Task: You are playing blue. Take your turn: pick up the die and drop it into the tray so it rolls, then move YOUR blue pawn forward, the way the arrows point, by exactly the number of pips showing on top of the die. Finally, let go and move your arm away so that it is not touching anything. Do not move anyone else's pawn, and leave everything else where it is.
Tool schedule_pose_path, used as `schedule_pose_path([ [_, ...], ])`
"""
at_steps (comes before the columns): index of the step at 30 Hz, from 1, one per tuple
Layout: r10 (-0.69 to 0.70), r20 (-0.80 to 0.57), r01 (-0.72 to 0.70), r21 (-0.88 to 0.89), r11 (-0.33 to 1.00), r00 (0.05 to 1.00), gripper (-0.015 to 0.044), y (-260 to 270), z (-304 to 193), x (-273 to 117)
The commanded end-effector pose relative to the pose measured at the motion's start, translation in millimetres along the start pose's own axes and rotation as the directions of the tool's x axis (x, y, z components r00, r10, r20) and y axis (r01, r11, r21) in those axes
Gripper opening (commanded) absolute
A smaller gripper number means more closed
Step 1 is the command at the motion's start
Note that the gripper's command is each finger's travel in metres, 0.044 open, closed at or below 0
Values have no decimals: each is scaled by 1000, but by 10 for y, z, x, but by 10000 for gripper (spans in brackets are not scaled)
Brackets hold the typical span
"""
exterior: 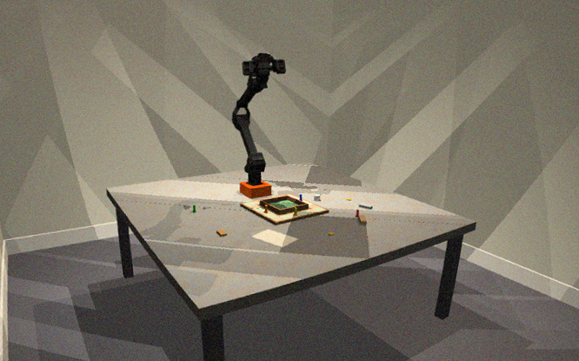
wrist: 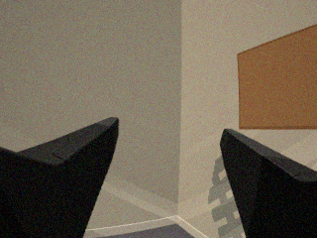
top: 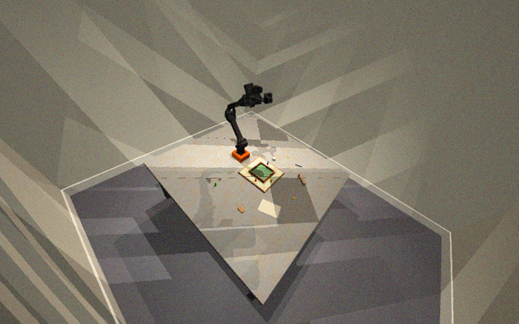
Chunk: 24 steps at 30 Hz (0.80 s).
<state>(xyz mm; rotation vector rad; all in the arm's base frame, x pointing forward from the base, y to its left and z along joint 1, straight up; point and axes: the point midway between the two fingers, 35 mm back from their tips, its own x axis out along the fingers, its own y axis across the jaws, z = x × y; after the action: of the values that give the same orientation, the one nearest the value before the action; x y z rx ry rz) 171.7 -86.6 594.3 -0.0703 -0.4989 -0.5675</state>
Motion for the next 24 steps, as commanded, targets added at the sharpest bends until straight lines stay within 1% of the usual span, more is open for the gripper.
schedule_pose_path([
  [1,115,-163,-104,72,992,980,275,366,-570,198],
  [6,194,-280,-157,149,976,940,275,650,-989,268],
  [10,285,-434,-179,269,946,855,275,1033,-1555,256],
  [15,374,-608,-145,392,908,700,275,1497,-2243,74],
  [21,416,-764,-98,427,899,493,275,1870,-2936,-331],
  [24,420,-816,-62,433,899,398,275,2004,-3193,-538],
])
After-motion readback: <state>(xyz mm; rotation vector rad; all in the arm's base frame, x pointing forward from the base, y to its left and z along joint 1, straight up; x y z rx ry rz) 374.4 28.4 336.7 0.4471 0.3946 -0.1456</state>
